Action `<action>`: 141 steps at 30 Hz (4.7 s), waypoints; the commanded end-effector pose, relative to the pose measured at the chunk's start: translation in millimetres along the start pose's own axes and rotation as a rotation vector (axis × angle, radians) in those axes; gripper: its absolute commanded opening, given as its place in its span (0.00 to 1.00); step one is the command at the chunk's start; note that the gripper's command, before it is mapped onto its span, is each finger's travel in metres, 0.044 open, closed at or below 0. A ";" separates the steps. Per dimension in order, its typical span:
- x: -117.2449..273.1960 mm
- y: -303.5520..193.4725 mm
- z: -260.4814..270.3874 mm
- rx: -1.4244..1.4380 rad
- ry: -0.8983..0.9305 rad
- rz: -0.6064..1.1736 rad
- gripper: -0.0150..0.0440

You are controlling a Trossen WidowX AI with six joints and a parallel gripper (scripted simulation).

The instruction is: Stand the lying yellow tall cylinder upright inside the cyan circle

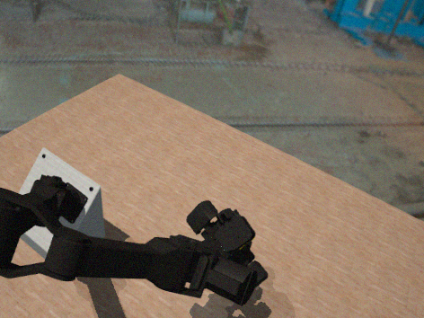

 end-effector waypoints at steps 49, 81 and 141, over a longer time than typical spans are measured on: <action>39.5 1.8 5.4 0.184 -0.199 -0.323 0.43; 20.8 -43.1 0.8 0.196 -0.206 -0.328 0.43; 33.5 -16.1 5.4 0.194 -0.210 -0.335 0.93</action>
Point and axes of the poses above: the point midway between the two fingers, 35 mm back from their tips, its own x axis back along the fingers, its own z axis across the jaws, y = z × x, the point moved 1 cm from there along x, back along the fingers, and after that the axes turned 11 degrees about x, right-handed, at the moved point
